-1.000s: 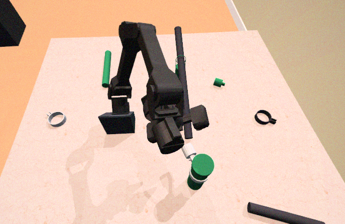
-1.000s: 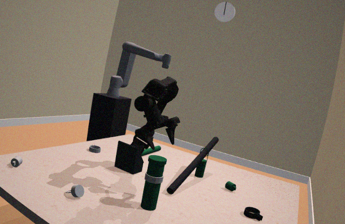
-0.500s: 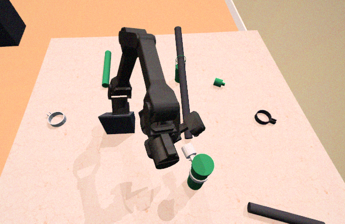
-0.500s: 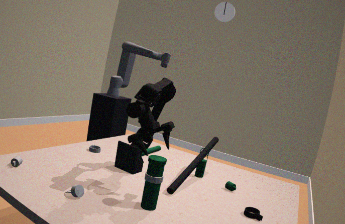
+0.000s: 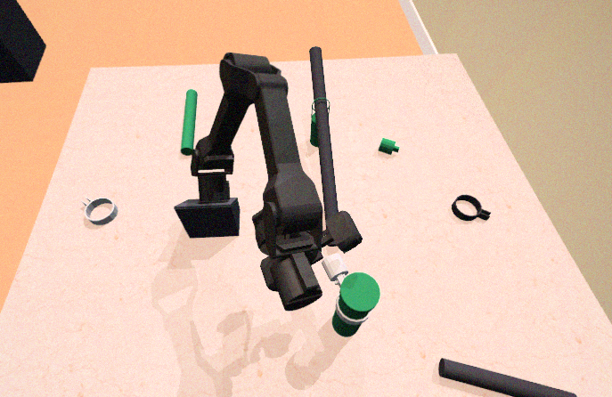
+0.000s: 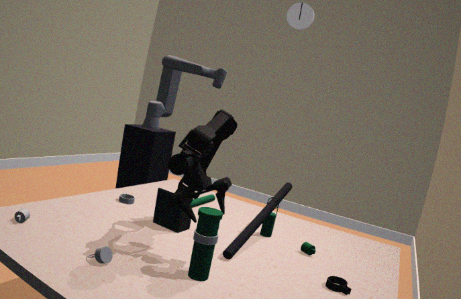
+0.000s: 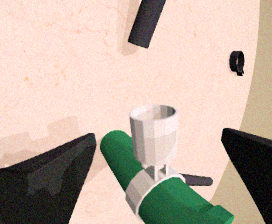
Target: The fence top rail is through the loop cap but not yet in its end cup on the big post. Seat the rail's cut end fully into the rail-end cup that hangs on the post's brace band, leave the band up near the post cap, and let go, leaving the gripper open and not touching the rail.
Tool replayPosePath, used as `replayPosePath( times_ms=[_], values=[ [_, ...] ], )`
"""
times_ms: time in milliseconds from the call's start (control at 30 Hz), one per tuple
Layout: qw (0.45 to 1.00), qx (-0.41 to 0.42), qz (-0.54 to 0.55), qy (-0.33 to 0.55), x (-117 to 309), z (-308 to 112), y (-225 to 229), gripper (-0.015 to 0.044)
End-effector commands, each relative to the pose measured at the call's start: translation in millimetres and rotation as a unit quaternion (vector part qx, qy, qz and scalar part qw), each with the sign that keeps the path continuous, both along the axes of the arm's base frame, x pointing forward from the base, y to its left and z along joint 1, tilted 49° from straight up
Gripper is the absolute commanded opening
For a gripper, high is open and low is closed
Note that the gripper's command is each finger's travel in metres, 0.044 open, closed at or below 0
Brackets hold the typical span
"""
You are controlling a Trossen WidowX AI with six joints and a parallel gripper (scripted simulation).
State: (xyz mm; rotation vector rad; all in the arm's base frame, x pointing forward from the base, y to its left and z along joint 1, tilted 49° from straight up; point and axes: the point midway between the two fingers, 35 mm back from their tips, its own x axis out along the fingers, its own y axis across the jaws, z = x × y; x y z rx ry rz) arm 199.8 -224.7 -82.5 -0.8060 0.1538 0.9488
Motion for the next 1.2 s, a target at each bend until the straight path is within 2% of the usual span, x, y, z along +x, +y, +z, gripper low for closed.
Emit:
replayPosePath(
  times_ms=[0, 1100, 1167],
  values=[
    [1.0, 0.001, -0.001, 0.0, 4, -3, 4, 0.044],
    [1.0, -0.007, 0.018, -0.007, 36, -26, 42, 0.044],
    [1.0, -0.007, 0.018, -0.007, 36, -26, 43, 0.0387]
  ],
)
